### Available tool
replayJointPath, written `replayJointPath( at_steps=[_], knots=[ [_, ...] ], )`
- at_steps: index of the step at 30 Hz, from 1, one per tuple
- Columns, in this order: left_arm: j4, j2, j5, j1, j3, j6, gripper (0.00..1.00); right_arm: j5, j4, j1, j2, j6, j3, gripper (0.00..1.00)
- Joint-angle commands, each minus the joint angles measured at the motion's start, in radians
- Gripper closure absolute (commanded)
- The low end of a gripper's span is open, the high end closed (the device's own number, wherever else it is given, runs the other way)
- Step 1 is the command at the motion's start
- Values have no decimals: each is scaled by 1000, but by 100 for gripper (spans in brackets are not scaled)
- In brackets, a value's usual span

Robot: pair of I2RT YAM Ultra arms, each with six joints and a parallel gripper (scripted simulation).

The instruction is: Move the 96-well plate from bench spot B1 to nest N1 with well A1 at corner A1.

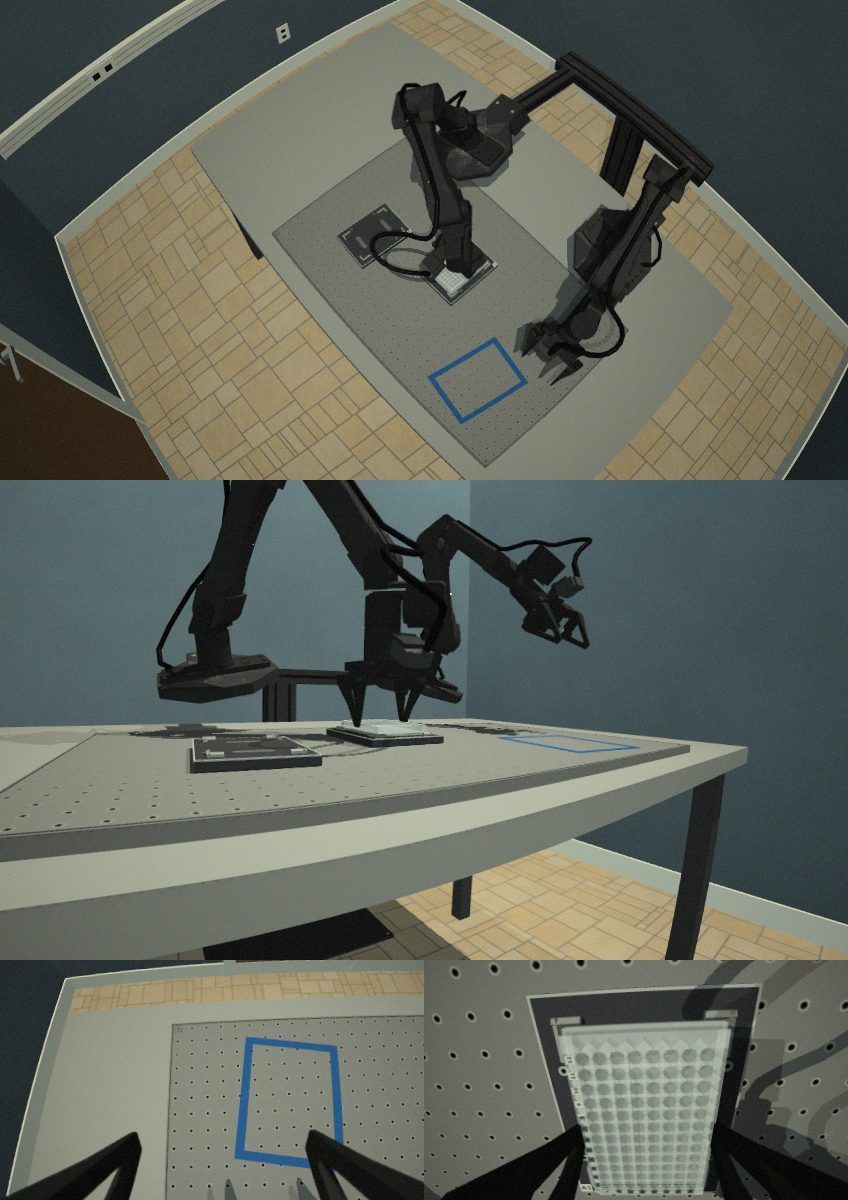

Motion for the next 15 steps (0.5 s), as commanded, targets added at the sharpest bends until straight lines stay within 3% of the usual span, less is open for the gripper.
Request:
replayJointPath(
  at_steps=[1, 2, 3, 15],
  knots=[
    [3, 0, 11, 1, -4, 9, 0, 13, 0, 3, -1, -2, 0, 21],
    [3, 0, 11, 1, -4, 9, 0, 13, 0, 3, -1, -2, 0, 33],
    [3, 0, 11, 1, -4, 9, 0, 13, 0, 3, -1, -2, 0, 22],
    [3, 0, 11, 1, -4, 9, 0, 23, -157, 50, -100, 48, 56, 22]
  ],
)
